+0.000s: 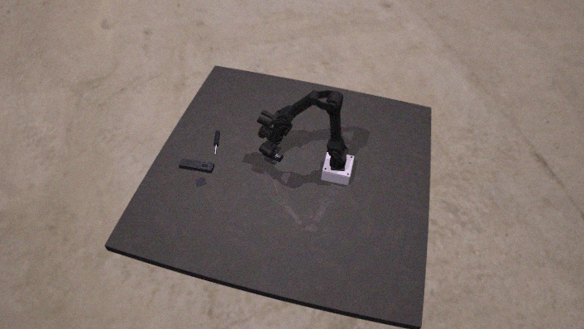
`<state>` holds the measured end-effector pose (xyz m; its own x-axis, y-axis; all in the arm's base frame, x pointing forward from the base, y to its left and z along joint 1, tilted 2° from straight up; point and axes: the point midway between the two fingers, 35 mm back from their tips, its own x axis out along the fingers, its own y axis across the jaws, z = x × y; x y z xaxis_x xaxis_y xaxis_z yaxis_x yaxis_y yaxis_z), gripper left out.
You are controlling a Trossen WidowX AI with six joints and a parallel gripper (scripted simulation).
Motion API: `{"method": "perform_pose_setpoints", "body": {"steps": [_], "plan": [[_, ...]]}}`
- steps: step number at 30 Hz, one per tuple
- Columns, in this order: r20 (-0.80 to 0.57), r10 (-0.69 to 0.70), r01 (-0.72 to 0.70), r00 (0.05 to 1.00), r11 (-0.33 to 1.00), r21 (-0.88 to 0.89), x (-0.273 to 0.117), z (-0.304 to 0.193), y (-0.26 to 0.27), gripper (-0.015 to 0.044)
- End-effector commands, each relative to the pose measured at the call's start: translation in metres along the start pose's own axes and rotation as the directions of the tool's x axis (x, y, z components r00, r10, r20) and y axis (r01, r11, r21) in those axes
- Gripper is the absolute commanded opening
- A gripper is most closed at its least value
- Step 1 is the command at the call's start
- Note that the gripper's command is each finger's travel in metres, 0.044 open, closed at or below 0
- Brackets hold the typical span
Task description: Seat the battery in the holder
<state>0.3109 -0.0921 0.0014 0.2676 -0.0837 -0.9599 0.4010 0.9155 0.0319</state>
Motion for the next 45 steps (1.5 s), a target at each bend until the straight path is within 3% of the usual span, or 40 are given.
{"method": "perform_pose_setpoints", "body": {"steps": [1, 34, 45], "plan": [[0.024, -0.004, 0.004, 1.000, 1.000, 0.006, 0.001, 0.000, 0.000, 0.0067], [0.220, -0.006, 0.005, 0.976, 1.000, 0.007, 0.011, -0.012, 0.000, 0.0067], [0.227, -0.007, 0.005, 0.974, 1.000, 0.008, 0.011, -0.019, 0.000, 0.0067]]}}
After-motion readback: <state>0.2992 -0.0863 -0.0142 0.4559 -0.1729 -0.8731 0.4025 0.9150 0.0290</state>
